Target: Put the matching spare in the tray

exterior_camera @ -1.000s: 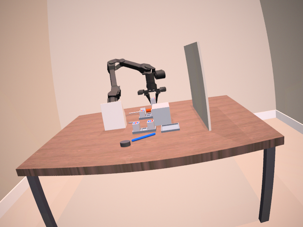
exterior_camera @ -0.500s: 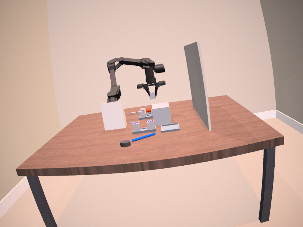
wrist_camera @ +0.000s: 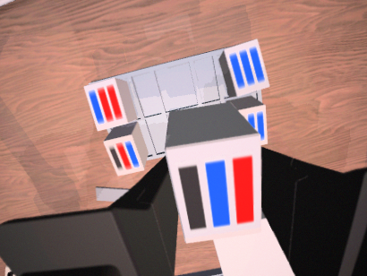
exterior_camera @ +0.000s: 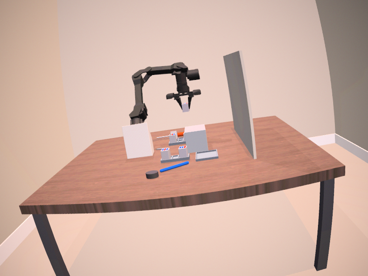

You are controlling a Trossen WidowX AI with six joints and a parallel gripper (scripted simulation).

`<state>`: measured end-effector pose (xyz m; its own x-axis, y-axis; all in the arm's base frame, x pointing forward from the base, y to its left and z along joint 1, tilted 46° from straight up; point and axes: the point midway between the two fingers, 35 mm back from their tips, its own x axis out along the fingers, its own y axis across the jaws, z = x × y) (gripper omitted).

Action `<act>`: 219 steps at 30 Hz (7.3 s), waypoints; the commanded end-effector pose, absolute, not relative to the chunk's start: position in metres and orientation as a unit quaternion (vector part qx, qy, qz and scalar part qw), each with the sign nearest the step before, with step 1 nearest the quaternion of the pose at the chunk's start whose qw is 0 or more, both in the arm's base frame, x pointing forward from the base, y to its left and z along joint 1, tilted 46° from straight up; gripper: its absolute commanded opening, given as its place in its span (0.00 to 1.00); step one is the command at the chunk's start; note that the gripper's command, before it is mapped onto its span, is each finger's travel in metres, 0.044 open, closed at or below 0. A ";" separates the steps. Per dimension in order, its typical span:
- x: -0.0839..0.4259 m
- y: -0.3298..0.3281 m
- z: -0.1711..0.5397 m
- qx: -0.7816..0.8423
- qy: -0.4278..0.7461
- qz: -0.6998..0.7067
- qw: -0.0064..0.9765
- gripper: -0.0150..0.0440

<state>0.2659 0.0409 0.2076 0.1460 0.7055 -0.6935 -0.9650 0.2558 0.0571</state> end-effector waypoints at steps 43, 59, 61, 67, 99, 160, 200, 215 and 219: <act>0.336 -0.161 0.048 -0.219 0.340 0.560 0.723 0.25; 0.313 -0.222 -0.029 -0.217 0.329 0.567 0.723 0.25; 0.308 -0.228 -0.040 -0.216 0.327 0.568 0.724 0.25; 0.293 -0.246 -0.071 -0.215 0.320 0.571 0.725 0.25; 0.296 -0.235 -0.099 -0.215 0.318 0.572 0.725 0.25; 0.309 -0.193 -0.143 -0.215 0.318 0.571 0.726 0.25; 0.311 -0.164 -0.169 -0.214 0.316 0.572 0.726 0.25; 0.311 -0.152 -0.178 -0.213 0.315 0.572 0.726 0.25; 0.311 -0.149 -0.180 -0.213 0.315 0.573 0.726 0.25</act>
